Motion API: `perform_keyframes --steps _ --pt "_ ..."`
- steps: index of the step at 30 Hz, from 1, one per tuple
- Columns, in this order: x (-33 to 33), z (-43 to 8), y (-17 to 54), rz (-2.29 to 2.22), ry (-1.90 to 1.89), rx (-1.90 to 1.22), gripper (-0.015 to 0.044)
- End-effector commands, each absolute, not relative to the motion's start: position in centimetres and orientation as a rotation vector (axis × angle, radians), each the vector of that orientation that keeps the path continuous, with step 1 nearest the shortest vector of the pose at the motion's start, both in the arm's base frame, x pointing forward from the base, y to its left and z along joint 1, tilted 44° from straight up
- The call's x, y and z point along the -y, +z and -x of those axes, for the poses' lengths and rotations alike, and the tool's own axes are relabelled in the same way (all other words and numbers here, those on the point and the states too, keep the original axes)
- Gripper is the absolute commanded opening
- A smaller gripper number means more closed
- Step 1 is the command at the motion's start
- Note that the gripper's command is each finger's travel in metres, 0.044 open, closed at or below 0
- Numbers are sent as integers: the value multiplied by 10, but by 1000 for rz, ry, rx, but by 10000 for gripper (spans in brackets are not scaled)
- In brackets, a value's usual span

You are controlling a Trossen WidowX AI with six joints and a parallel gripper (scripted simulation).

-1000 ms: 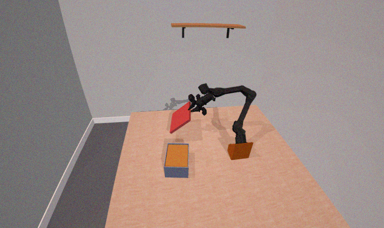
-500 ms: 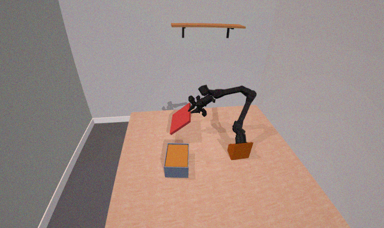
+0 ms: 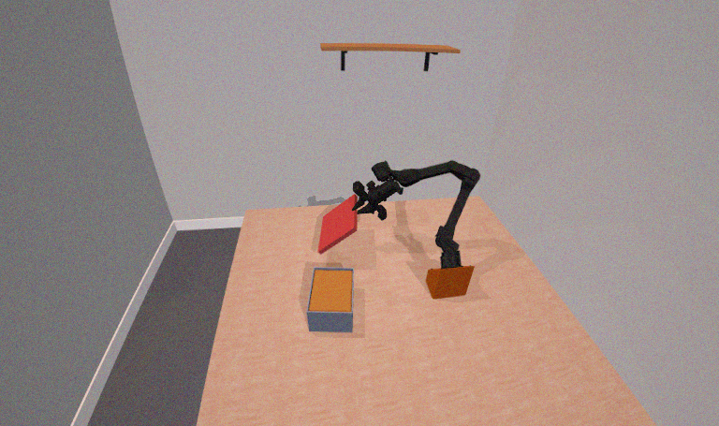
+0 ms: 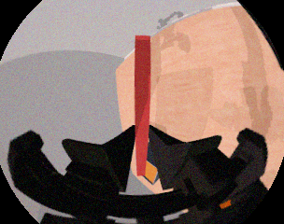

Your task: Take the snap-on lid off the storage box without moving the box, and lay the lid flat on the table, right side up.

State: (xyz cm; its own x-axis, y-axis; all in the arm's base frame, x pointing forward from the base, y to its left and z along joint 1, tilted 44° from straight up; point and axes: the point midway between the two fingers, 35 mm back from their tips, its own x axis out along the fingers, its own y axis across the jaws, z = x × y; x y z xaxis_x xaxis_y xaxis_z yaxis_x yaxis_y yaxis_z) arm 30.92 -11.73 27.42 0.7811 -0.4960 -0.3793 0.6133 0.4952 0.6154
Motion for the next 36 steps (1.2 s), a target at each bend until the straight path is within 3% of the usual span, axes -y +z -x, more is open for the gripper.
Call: perform_keyframes --steps 1,36 --pt "118 -311 273 -809 -663 -162 0" --pt "137 -312 253 -807 -663 -161 0"
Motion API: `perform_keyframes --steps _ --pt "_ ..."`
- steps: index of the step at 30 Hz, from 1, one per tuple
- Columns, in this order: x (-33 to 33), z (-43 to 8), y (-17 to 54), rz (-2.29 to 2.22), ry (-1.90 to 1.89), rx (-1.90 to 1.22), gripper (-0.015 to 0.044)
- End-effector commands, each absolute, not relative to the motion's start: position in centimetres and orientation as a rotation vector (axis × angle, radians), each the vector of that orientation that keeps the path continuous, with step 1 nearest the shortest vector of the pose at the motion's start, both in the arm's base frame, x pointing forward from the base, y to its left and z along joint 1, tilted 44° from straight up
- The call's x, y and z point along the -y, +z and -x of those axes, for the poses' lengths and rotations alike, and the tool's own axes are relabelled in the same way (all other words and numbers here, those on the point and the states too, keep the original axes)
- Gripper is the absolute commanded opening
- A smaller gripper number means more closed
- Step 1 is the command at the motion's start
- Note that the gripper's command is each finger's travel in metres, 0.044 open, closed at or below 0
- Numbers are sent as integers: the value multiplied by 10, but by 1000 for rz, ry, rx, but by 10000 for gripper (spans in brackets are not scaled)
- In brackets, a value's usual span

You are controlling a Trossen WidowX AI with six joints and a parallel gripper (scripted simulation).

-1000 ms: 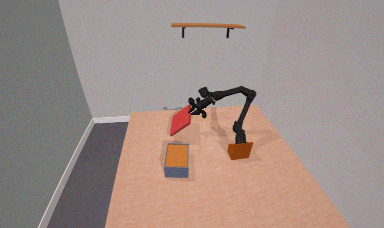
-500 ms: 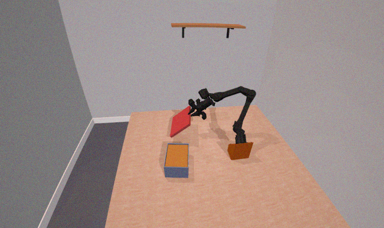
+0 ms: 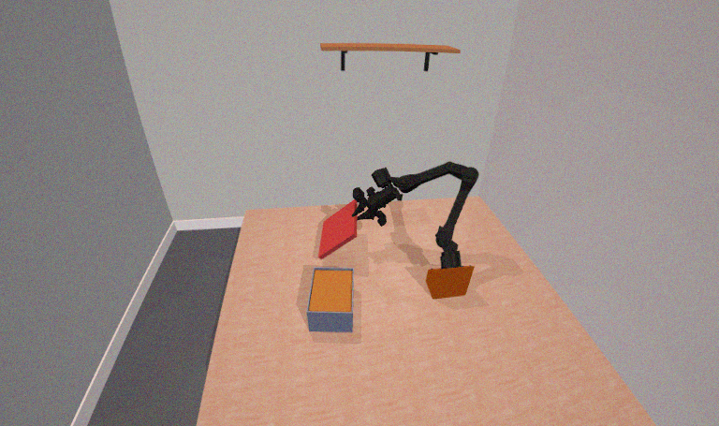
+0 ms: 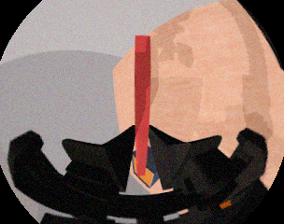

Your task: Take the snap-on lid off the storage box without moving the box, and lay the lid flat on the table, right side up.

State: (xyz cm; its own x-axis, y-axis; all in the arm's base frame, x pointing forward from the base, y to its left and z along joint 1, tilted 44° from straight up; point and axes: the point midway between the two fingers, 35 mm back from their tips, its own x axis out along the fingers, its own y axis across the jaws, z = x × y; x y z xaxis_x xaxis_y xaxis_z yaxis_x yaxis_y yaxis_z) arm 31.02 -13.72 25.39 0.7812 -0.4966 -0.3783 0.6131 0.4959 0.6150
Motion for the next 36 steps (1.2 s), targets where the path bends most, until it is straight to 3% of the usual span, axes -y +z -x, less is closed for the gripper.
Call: perform_keyframes --steps 1,36 --pt "138 -312 252 -807 -663 -161 0" --pt "157 -313 232 -806 -663 -160 0"
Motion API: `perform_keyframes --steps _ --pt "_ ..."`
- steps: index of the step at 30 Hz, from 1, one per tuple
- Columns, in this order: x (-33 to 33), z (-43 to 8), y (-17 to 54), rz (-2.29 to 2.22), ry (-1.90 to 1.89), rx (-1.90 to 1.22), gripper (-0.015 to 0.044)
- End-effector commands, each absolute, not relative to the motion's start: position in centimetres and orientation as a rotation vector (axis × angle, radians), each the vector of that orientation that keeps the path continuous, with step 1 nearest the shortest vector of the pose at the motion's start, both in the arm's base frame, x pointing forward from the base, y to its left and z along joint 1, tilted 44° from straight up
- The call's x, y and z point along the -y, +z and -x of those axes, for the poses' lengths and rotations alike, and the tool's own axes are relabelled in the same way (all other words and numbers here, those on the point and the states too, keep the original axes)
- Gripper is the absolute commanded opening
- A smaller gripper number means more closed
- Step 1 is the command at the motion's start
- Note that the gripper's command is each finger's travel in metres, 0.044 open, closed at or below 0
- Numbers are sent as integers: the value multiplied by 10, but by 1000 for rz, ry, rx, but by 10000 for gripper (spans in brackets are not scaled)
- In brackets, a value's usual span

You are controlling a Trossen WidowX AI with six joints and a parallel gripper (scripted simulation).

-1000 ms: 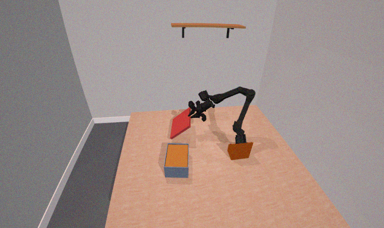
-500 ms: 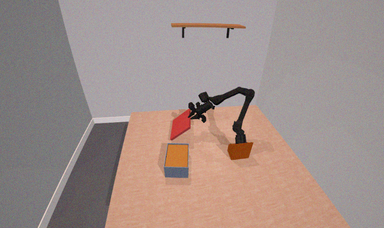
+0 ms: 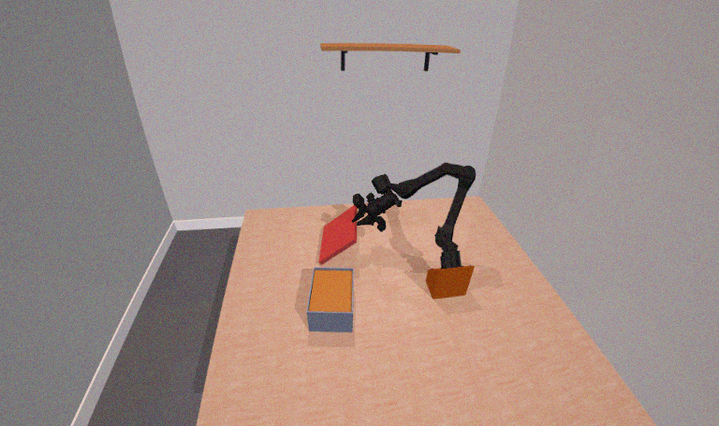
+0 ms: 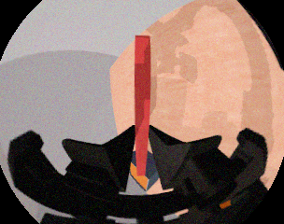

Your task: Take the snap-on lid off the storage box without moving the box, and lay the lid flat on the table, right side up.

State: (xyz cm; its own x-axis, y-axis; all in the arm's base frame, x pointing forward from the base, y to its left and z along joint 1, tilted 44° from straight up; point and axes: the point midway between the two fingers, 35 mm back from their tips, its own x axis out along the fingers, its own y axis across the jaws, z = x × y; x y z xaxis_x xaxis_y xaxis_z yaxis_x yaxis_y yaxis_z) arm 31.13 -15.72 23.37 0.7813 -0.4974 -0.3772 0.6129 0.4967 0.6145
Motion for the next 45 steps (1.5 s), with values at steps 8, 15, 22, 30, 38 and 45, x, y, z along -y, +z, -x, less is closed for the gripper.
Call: perform_keyframes --steps 8,15,22,30,38,45 --pt "162 -313 228 -805 -663 -160 0" --pt "165 -313 224 -805 -663 -160 0" --pt "169 -314 220 -805 -663 -160 0" --pt "174 -314 215 -804 -663 -160 0" --pt "178 -314 211 -804 -663 -160 0" --pt "182 -314 207 -804 -663 -160 0"
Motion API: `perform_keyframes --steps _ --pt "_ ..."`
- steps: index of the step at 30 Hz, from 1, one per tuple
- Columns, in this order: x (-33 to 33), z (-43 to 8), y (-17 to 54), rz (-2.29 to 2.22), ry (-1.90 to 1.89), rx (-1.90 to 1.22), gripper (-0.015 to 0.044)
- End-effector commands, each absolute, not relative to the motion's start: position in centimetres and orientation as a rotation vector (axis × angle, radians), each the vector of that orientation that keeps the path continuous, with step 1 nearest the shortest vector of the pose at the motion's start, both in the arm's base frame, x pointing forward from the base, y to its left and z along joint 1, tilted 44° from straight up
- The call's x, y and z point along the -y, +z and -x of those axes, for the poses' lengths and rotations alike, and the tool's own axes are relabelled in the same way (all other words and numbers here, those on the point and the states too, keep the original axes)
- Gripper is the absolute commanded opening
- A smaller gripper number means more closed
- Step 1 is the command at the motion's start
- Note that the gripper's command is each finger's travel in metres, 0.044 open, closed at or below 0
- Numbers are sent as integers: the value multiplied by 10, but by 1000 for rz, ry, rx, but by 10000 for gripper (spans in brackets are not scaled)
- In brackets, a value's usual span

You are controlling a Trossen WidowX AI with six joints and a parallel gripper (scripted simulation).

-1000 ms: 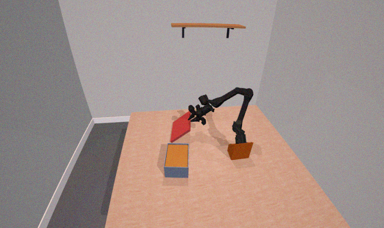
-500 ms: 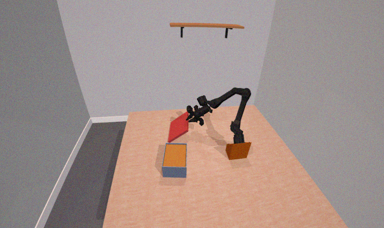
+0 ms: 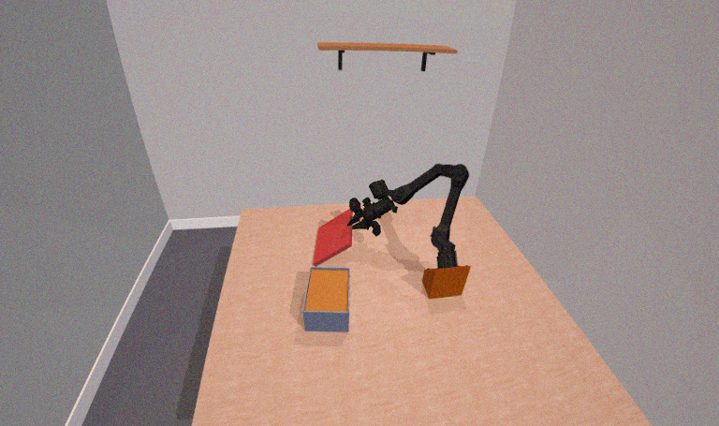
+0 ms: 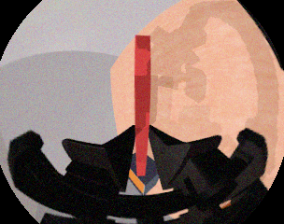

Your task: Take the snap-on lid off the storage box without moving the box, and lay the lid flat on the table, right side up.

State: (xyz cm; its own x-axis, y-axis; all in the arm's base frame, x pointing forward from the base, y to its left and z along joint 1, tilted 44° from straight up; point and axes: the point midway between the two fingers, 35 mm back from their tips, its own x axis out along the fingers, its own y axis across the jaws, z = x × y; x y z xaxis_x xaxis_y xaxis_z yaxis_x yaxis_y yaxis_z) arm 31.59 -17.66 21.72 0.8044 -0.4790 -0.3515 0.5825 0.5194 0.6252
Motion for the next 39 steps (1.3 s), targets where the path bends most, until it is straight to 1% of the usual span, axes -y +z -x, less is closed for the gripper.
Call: perform_keyframes --steps 1,39 --pt "183 -314 206 -804 -663 -160 0" --pt "204 -315 185 -802 -664 -160 0"
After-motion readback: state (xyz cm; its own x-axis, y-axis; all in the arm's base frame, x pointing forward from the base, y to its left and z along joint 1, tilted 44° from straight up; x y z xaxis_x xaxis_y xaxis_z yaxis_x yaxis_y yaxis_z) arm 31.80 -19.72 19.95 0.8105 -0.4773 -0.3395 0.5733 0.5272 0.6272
